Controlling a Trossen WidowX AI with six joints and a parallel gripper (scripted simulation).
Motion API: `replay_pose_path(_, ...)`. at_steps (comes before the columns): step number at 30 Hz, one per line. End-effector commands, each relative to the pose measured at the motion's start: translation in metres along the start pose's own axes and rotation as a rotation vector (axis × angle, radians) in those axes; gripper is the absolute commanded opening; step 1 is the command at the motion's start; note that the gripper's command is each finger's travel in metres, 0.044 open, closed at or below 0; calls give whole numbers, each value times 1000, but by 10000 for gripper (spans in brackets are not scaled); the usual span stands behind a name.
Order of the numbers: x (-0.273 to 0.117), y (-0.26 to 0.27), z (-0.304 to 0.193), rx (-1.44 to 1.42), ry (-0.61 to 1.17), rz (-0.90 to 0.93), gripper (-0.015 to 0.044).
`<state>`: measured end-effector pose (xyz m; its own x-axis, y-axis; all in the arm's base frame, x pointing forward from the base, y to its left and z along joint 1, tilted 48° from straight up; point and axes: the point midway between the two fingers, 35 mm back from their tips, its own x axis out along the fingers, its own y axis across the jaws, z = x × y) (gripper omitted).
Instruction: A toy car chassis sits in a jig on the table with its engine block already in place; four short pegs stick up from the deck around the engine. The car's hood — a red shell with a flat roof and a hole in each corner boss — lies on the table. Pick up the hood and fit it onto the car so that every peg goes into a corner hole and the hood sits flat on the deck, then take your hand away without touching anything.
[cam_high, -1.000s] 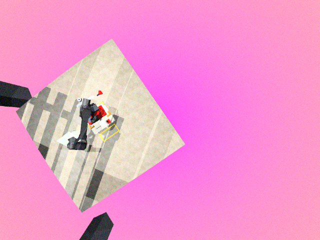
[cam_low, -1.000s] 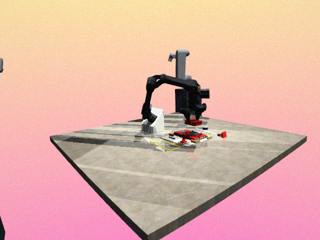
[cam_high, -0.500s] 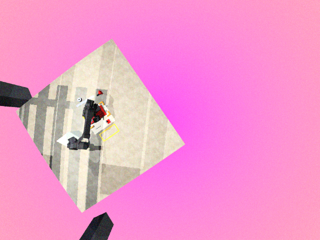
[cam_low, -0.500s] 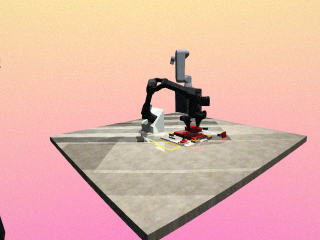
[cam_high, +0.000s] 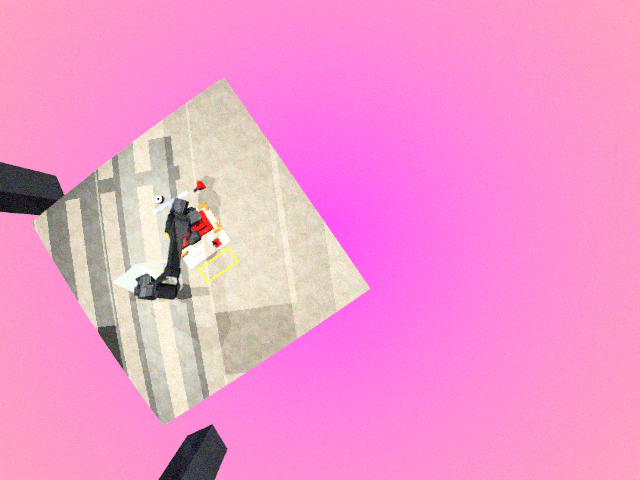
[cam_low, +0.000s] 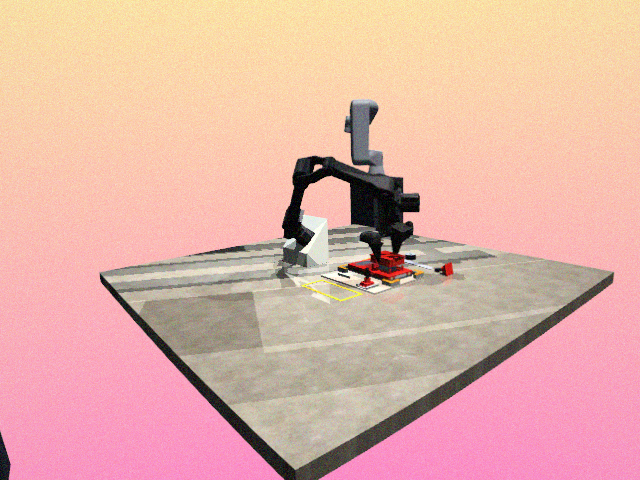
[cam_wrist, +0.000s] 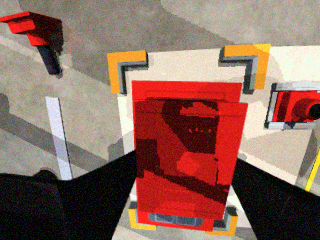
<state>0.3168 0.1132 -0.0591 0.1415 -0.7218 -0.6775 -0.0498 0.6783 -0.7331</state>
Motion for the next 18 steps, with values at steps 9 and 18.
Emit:
replay_pose_path(9,0,-1,1,-3,-5,-4,0)
replay_pose_path(18,2,-1,1,-3,-5,-4,0)
